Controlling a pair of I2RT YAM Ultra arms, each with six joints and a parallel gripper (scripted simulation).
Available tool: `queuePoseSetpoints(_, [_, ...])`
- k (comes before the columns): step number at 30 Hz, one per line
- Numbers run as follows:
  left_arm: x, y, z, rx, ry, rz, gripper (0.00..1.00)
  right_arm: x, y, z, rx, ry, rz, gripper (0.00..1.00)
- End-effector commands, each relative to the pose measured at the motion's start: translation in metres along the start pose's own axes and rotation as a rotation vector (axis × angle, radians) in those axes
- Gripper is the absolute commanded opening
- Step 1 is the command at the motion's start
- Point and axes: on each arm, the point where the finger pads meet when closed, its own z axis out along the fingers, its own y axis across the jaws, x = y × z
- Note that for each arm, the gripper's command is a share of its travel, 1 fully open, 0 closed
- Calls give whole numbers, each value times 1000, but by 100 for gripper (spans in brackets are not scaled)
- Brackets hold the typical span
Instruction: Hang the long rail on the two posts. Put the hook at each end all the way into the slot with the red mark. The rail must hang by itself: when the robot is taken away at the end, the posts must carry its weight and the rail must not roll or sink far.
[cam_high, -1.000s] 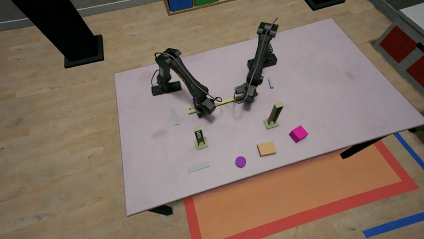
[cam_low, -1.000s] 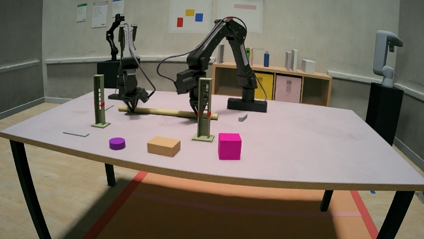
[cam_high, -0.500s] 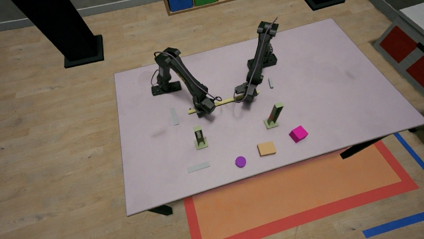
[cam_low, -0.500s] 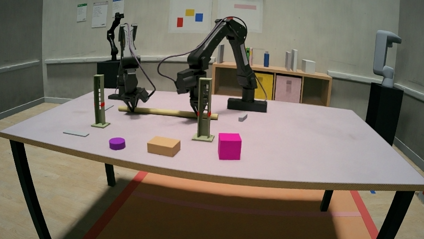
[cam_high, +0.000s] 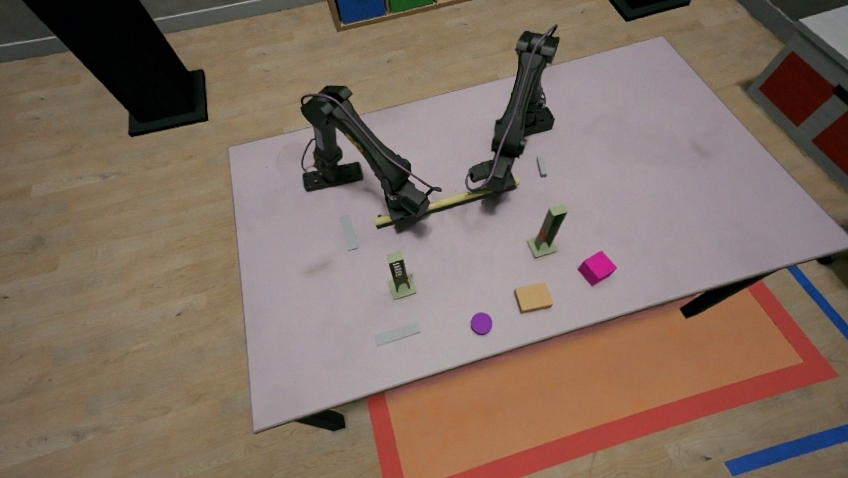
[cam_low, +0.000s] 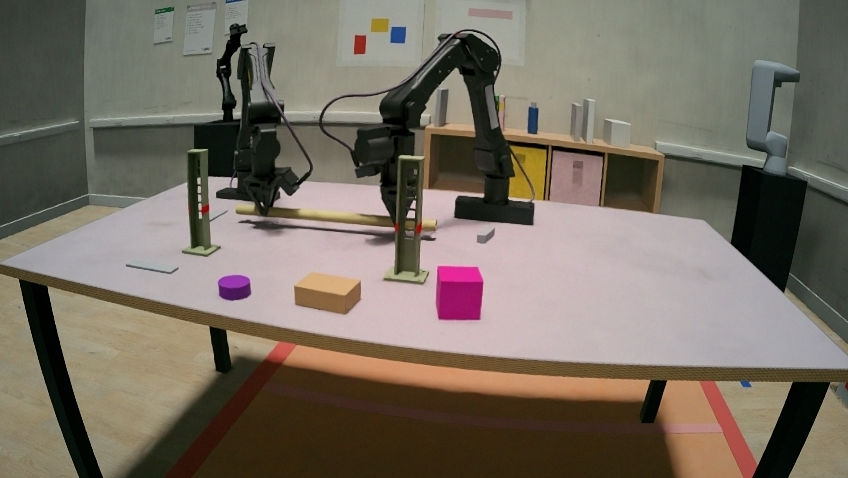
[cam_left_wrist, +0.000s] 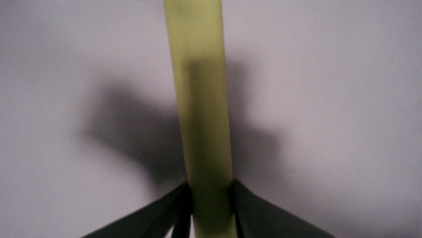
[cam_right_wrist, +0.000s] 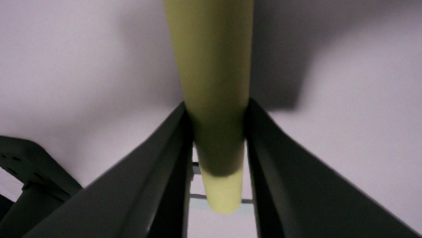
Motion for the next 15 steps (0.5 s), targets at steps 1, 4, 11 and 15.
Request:
queuePoseSetpoints(1, [-2,0,-24,-27,-1,9,19,-2,0,-26,42,-6,10,19])
queuePoseSetpoints(4, [-2,1,-33,-54,0,11,19,-2,0,-35,70,-5,13,19])
queuePoseSetpoints(11, [-1,3,-43,-110,2,12,19,-3,-1,-45,126,-4,14,19])
queuePoseSetpoints(15, [-1,4,-46,-143,3,12,19,-3,-2,-49,159,-4,14,19])
